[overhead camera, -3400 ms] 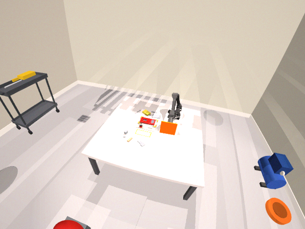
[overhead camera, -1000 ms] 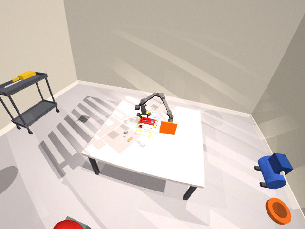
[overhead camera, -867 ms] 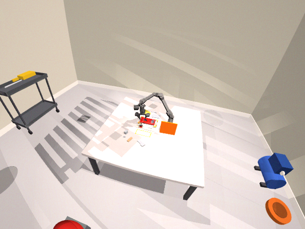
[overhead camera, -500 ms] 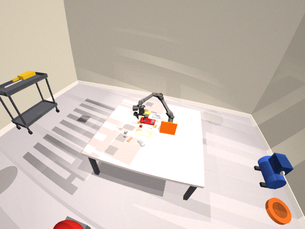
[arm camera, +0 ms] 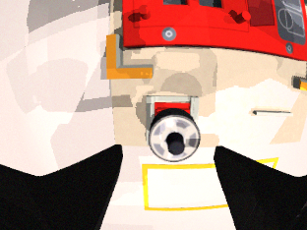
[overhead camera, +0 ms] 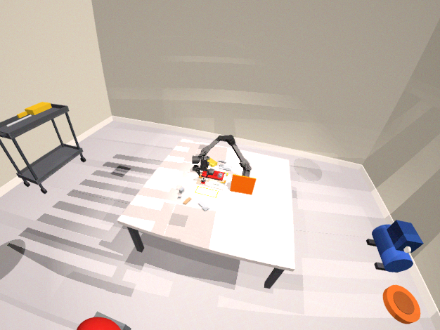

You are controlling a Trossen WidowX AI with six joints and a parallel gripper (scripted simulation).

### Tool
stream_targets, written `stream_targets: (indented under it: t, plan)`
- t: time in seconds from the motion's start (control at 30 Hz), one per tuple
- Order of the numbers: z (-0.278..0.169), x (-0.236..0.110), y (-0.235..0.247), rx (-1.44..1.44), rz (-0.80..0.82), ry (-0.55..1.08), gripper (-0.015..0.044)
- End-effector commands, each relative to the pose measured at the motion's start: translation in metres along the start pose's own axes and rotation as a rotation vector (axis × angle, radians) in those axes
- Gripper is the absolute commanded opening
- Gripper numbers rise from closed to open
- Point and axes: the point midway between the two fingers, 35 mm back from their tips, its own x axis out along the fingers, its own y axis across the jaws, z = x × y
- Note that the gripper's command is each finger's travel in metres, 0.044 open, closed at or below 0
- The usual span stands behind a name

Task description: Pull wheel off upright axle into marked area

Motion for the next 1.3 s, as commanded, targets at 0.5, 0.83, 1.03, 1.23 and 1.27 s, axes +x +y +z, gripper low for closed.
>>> stream_targets:
  t: [0.5,0.83,1.03,1.23,1.27]
  plan:
    - [0.0014,0.0279,-0.0054,-0.004,-0.019,-0.007,0.0188]
    - [0.0013,0.0265,-0.0053,-0.004,-0.019,-0.007,0.0]
    - [0.0012,0.0245,-0.0052,-0.005,-0.018,-0.007,0.0]
    - [0.0011,0.0225,-0.0051,-0.005,-0.018,-0.007,0.0]
    - [0.0011,0.0222,-0.0051,-0.005,-0.017,-0.007,0.0]
